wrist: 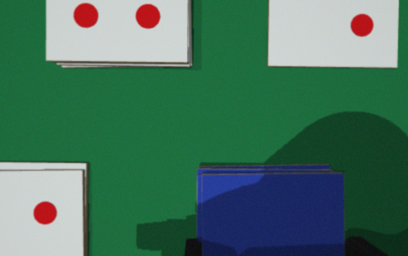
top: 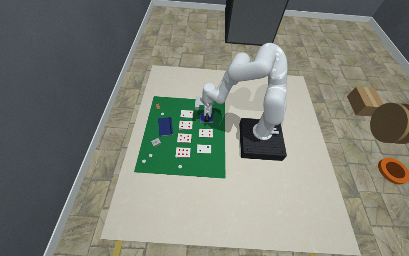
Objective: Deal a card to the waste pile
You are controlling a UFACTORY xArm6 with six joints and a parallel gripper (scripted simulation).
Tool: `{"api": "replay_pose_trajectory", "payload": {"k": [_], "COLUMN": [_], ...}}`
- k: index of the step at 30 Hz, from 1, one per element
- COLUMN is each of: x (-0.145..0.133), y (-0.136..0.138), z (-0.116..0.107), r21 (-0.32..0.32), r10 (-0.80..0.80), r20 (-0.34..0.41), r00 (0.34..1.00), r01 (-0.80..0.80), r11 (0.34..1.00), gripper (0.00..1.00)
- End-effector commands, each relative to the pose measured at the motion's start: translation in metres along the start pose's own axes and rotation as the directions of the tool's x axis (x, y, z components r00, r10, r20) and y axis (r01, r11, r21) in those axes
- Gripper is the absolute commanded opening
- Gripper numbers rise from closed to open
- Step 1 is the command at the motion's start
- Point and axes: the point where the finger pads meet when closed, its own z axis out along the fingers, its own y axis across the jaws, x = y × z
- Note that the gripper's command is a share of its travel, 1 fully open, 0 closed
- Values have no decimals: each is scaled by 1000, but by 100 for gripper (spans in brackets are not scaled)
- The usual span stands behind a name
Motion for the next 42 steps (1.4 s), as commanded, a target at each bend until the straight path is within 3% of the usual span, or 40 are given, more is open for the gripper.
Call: {"api": "replay_pose_trajectory", "payload": {"k": [1, 33, 42], "x": [1, 1, 1], "y": [1, 1, 1], "z": [-1, -1, -12], "r21": [-1, -1, -1], "r10": [0, 0, 0], "r20": [-3, -3, -3], "r00": [1000, 1000, 1000], "r01": [0, 0, 0], "r11": [1000, 1000, 1000], "gripper": [74, 73, 73]}}
